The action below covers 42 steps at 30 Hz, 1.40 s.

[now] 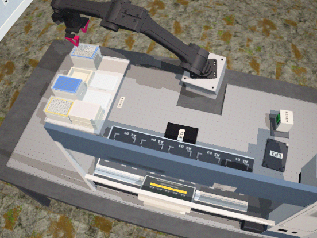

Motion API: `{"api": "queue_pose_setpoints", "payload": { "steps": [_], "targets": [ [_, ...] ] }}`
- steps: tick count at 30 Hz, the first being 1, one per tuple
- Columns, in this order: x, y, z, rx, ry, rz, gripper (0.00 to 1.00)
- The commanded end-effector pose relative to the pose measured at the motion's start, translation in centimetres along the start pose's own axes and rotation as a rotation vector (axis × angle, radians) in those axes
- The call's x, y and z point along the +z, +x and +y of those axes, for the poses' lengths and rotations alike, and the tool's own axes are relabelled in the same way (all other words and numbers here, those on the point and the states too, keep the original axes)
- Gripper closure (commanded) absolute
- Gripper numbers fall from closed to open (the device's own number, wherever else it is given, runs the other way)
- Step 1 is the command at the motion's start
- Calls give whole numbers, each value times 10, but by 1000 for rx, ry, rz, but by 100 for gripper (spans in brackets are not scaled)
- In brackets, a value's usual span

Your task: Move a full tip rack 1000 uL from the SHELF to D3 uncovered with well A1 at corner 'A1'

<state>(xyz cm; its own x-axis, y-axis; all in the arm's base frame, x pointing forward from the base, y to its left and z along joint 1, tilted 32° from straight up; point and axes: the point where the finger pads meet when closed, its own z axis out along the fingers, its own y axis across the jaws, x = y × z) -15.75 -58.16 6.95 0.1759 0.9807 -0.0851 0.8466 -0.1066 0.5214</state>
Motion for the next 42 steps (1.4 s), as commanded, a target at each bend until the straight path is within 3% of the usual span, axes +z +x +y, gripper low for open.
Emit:
{"api": "queue_pose_setpoints", "payload": {
  "steps": [1, 4, 14, 16, 17, 20, 31, 33, 34, 37, 42],
  "targets": [
    [0, -6, 9, -5, 3, -20, 0],
    [13, -4, 4, 4, -1, -6, 0],
    [28, -4, 5, 2, 0, -8, 0],
    [28, -4, 5, 2, 0, -8, 0],
    [19, -7, 12, -10, 4, -27, 0],
    [36, -4, 4, 4, -1, -6, 0],
    [54, -4, 5, 2, -1, -8, 0],
    [54, -4, 5, 2, -1, -8, 0],
    [43, -7, 12, -10, 4, -28, 0],
    [62, -3, 4, 4, -1, -5, 0],
    [69, -4, 5, 3, -1, -6, 0]
  ]
}}
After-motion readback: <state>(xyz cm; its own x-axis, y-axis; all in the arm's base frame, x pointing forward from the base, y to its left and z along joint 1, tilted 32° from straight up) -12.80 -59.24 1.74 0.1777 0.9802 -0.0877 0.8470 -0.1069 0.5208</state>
